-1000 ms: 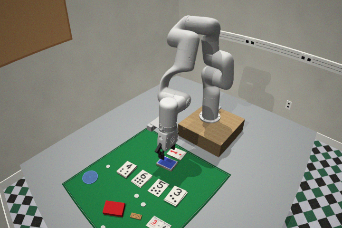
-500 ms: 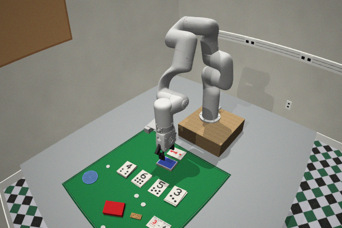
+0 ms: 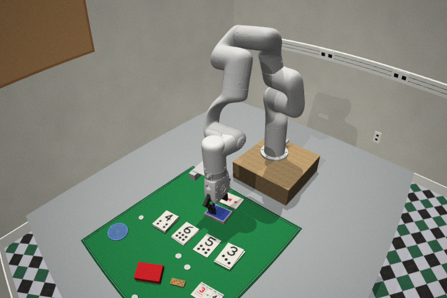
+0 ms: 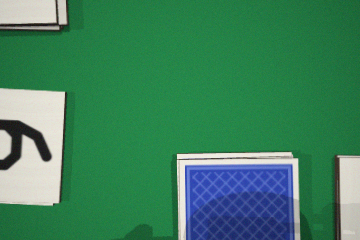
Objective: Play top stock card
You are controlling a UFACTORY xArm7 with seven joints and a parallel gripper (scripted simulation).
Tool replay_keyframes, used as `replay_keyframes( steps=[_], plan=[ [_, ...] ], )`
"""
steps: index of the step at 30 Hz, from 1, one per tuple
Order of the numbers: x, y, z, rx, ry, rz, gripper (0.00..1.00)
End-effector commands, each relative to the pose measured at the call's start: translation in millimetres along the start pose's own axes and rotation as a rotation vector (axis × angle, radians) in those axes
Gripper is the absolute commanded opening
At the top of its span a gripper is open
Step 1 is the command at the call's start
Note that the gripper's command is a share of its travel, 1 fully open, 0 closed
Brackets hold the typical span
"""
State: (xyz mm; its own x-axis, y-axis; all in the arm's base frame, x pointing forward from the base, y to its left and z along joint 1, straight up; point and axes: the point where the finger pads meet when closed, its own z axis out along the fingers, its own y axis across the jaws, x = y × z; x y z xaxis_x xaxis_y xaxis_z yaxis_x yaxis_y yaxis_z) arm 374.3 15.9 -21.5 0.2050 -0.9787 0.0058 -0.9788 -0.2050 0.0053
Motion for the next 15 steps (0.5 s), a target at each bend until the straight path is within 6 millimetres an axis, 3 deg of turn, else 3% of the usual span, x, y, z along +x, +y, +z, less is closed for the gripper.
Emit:
replay_keyframes(
  steps=[1, 15],
  plan=[
    [0.7, -1.6, 7.5, 0.004, 0.001, 0.000, 0.87],
    [1.2, -1.6, 20.9, 0.004, 0.001, 0.000, 0.87]
  ],
)
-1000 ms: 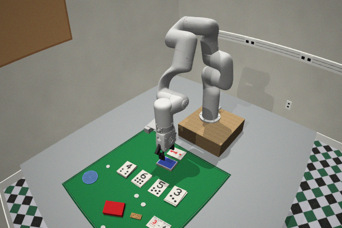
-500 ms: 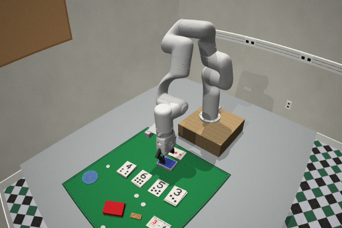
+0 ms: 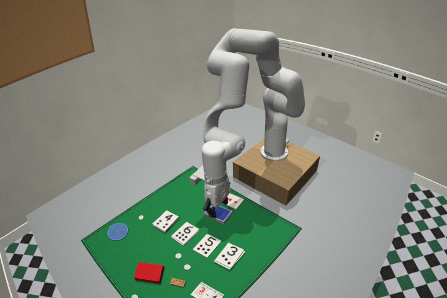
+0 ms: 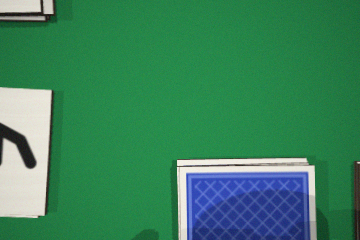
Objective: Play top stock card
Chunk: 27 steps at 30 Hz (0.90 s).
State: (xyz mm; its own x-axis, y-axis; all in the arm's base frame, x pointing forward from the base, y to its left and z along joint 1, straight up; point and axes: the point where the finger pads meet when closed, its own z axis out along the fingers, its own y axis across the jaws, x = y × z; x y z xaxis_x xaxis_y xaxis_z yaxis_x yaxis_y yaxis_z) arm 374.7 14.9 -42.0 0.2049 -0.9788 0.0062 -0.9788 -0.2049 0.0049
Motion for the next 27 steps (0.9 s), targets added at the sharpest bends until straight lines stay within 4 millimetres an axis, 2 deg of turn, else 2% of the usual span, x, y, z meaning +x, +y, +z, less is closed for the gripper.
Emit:
replay_keyframes(
  steps=[1, 20, 21, 27],
  plan=[
    [0.3, -1.3, 0.6, 0.003, 0.001, 0.000, 0.87],
    [0.3, -1.3, 0.8, 0.003, 0.001, 0.000, 0.87],
    [0.3, -1.3, 0.8, 0.003, 0.001, 0.000, 0.73],
    [0.3, -1.3, 0.8, 0.003, 0.001, 0.000, 0.73]
  ],
)
